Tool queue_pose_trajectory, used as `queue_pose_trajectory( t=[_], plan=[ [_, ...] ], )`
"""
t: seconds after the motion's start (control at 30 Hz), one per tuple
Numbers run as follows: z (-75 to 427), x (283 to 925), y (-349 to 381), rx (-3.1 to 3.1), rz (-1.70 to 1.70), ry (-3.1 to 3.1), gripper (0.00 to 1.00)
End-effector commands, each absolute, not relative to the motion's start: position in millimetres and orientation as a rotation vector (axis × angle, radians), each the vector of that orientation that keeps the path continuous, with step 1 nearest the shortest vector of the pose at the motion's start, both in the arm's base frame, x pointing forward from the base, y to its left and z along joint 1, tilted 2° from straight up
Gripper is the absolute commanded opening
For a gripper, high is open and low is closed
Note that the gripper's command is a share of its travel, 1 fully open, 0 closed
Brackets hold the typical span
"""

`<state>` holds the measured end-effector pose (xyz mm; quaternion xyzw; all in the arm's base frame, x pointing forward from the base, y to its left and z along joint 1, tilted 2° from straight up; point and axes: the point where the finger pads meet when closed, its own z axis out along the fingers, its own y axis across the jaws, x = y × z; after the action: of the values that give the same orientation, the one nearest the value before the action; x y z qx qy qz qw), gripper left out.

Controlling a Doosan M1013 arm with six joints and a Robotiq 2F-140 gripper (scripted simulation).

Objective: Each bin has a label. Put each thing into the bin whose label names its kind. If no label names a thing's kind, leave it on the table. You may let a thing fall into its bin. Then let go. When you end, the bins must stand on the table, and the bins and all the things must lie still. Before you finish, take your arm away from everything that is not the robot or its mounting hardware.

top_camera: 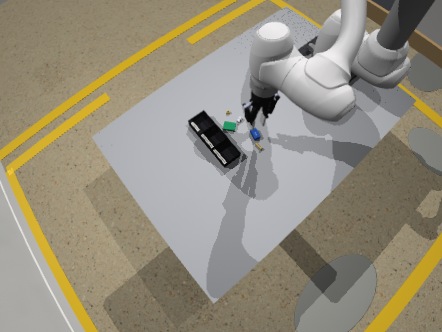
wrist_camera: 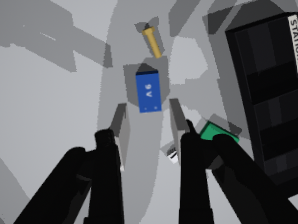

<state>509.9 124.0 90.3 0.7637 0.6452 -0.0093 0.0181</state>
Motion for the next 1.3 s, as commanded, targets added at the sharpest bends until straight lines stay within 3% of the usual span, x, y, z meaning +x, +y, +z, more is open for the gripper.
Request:
queue_pose_trajectory(
  t=[0.0,0.57,1.27],
  plan=[
    [90,510,124,2.372,-0.029,2.004,0.25],
    [90,510,124,2.372,-0.029,2.004,0.25],
    [25,511,122,2.372,-0.029,2.004,0.25]
  ],
)
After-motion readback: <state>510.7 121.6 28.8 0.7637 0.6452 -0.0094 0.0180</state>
